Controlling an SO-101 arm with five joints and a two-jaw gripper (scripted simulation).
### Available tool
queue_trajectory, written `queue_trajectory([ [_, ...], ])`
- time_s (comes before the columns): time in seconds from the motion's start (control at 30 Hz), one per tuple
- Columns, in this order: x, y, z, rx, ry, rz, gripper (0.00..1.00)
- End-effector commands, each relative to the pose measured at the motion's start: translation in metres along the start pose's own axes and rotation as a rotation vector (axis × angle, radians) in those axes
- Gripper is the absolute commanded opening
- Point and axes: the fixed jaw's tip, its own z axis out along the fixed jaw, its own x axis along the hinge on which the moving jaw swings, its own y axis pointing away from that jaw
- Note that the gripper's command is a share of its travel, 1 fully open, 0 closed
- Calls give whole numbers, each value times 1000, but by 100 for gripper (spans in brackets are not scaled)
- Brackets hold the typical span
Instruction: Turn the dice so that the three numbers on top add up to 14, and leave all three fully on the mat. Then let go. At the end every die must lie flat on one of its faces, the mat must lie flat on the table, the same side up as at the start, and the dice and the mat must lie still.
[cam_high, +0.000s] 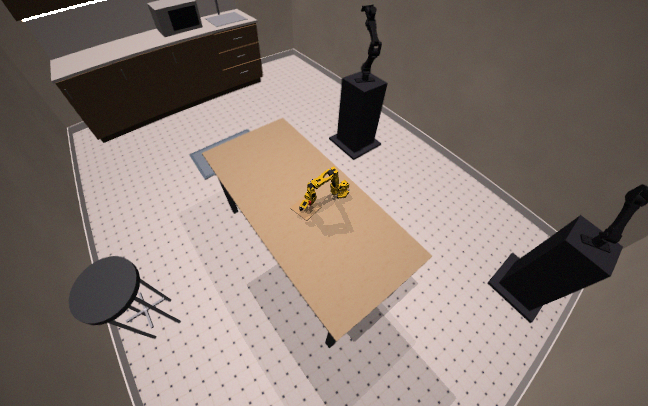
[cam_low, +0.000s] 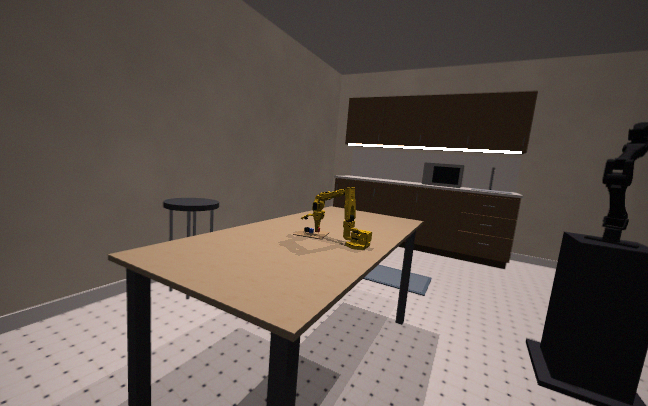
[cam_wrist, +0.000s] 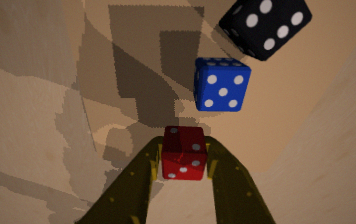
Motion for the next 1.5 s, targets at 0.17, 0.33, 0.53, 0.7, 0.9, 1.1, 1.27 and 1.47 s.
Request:
queue_trajectory([
  [0.17, -1, -3, 2, 6, -15, 9, 0],
  [0.33, -1, -3, 4, 6, -15, 9, 0],
  [0.53, -1, -3, 5, 6, -15, 9, 0],
  [0.7, -1, -3, 7, 6, -15, 9, 0],
  [0.9, -1, -3, 8, 6, -15, 9, 0],
  [1.1, -1, -3, 8, 6, -15, 9, 1],
  [1.27, -1, -3, 8, 6, -15, 9, 6],
  [1.47, -1, -3, 8, 6, -15, 9, 11],
])
